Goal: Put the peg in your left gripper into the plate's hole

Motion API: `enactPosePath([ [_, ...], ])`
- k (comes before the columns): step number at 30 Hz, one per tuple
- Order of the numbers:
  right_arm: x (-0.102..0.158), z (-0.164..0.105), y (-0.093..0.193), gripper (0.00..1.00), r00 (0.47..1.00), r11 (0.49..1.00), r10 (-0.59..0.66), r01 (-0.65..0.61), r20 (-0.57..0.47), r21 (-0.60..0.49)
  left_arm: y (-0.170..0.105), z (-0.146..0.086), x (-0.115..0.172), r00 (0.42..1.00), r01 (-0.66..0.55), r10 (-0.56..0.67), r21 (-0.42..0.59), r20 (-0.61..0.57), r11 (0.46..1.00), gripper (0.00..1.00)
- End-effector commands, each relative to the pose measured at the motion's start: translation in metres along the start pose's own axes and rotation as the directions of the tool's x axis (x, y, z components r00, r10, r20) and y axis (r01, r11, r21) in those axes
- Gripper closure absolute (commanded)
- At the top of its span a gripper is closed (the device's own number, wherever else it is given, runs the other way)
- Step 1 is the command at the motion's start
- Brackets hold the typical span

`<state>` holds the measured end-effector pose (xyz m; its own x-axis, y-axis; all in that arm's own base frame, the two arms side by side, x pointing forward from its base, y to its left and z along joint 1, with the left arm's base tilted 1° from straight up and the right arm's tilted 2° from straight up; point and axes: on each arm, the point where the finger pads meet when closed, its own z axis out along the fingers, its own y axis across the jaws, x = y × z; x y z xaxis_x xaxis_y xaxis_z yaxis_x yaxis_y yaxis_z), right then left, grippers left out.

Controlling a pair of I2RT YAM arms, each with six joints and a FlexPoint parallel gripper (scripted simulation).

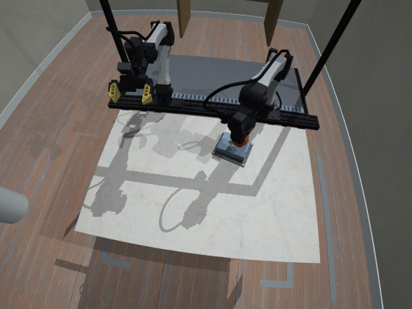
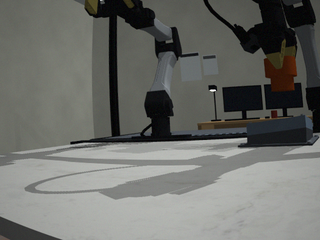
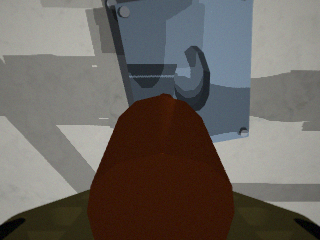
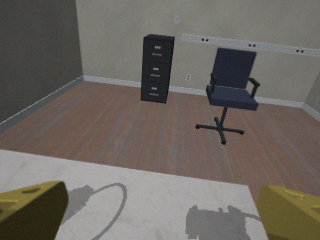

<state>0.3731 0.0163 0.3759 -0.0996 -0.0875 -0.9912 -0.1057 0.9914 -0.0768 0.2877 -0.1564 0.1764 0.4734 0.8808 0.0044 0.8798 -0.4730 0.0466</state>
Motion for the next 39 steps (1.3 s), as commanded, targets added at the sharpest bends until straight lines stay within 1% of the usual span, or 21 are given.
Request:
enactPosePath([
  [1, -0.004, -0.006, 0.013, 0.00, 1.000, 0.999, -0.013, 0.013, -0.018, -0.046, -0.003, -0.021, 0.001, 0.999, 0.046, -0.047, -0.044, -0.026, 0.998, 0.66],
  [6, 0.006, -0.014, 0.048, 0.00, 0.994, 0.989, -0.018, 0.003, -0.104, -0.145, -0.005, -0.013, -0.005, 0.991, 0.115, -0.121, -0.103, -0.057, 0.988, 0.66],
  [10, 0.019, -0.037, 0.102, 0.00, 0.975, 0.952, -0.052, -0.017, -0.217, -0.304, -0.017, -0.004, -0.015, 0.983, 0.154, -0.165, -0.136, -0.081, 0.979, 0.66],
  [12, 0.019, -0.037, 0.102, 0.00, 0.975, 0.952, -0.052, -0.017, -0.217, -0.304, -0.017, -0.004, -0.015, 0.983, 0.154, -0.165, -0.136, -0.081, 0.979, 0.66],
  [14, 0.026, -0.052, 0.129, 0.00, 0.958, 0.923, -0.094, -0.018, -0.271, -0.383, -0.022, -0.001, -0.020, 0.980, 0.163, -0.177, -0.144, -0.090, 0.976, 0.66],
  [17, 0.029, -0.083, 0.166, 0.00, 0.937, 0.864, -0.162, -0.018, -0.311, -0.503, -0.029, 0.004, -0.025, 0.978, 0.169, -0.186, -0.151, -0.100, 0.974, 0.66],
  [21, 0.032, -0.123, 0.198, 0.00, 0.911, 0.781, -0.247, -0.015, -0.331, -0.625, -0.036, 0.008, -0.030, 0.977, 0.165, -0.182, -0.151, -0.107, 0.975, 0.66],
  [24, 0.034, -0.148, 0.213, 0.00, 0.894, 0.724, -0.302, -0.012, -0.332, -0.690, -0.038, 0.011, -0.031, 0.980, 0.149, -0.166, -0.141, -0.111, 0.979, 0.66],
  [27, 0.034, -0.168, 0.223, 0.00, 0.882, 0.675, -0.342, -0.009, -0.325, -0.737, -0.042, 0.011, -0.032, 0.981, 0.148, -0.162, -0.127, -0.107, 0.981, 0.66],
  [29, 0.034, -0.168, 0.223, 0.00, 0.882, 0.675, -0.342, -0.009, -0.325, -0.737, -0.042, 0.011, -0.032, 0.981, 0.148, -0.162, -0.127, -0.107, 0.981, 0.66],
  [31, 0.034, -0.178, 0.227, 0.00, 0.876, 0.650, -0.362, -0.007, -0.318, -0.760, -0.031, 0.010, -0.032, 0.981, 0.152, -0.168, -0.150, -0.098, 0.977, 0.66],
  [34, 0.032, -0.191, 0.232, 0.00, 0.873, 0.615, -0.383, -0.004, -0.303, -0.788, -0.024, 0.023, -0.031, 0.981, 0.154, -0.170, -0.161, -0.094, 0.975, 0.66],
  [36, 0.031, -0.194, 0.234, 0.00, 0.874, 0.605, -0.386, -0.002, -0.295, -0.796, -0.022, 0.033, -0.030, 0.982, 0.148, -0.165, -0.163, -0.094, 0.976, 0.66],
  [39, 0.027, -0.194, 0.236, 0.00, 0.882, 0.602, -0.376, 0.001, -0.282, -0.799, -0.027, 0.048, -0.028, 0.981, 0.148, -0.163, -0.135, -0.105, 0.980, 0.66],
])
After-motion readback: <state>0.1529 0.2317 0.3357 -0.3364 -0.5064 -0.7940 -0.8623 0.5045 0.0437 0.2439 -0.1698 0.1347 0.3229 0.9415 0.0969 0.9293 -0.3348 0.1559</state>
